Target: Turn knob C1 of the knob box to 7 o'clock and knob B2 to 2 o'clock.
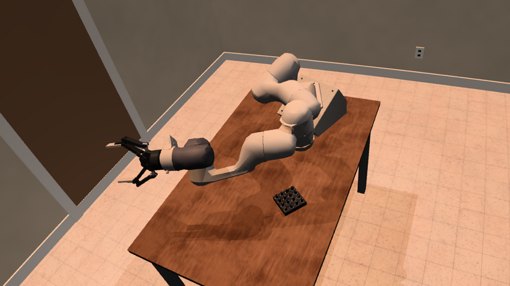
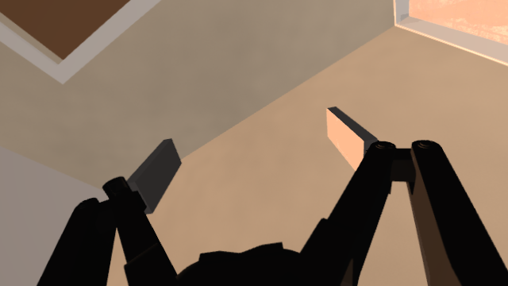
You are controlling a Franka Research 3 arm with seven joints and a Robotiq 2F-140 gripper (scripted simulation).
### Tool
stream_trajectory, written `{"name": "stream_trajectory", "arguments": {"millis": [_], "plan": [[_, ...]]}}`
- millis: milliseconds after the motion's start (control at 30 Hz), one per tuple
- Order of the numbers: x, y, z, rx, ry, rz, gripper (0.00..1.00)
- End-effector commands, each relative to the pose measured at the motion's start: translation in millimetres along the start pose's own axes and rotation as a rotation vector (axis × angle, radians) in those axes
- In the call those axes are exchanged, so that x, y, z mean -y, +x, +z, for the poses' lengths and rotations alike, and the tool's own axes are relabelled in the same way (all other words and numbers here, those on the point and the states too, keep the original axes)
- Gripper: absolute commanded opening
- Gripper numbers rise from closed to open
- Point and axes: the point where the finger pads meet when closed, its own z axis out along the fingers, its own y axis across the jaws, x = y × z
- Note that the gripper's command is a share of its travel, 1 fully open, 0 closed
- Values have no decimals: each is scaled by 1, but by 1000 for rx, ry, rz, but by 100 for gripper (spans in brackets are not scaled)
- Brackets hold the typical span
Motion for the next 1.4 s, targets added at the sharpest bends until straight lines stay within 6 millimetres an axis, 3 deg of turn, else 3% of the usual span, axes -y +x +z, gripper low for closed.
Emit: {"name": "stream_trajectory", "arguments": {"millis": [0,700,867,1033,1367], "plan": [[0,0,0,0,0,0,100],[1,-2,-2,1,-3,-8,100],[8,-15,-17,10,-21,-57,100],[25,-38,-49,29,-64,-170,100],[34,-47,-66,40,-91,-236,100]]}}
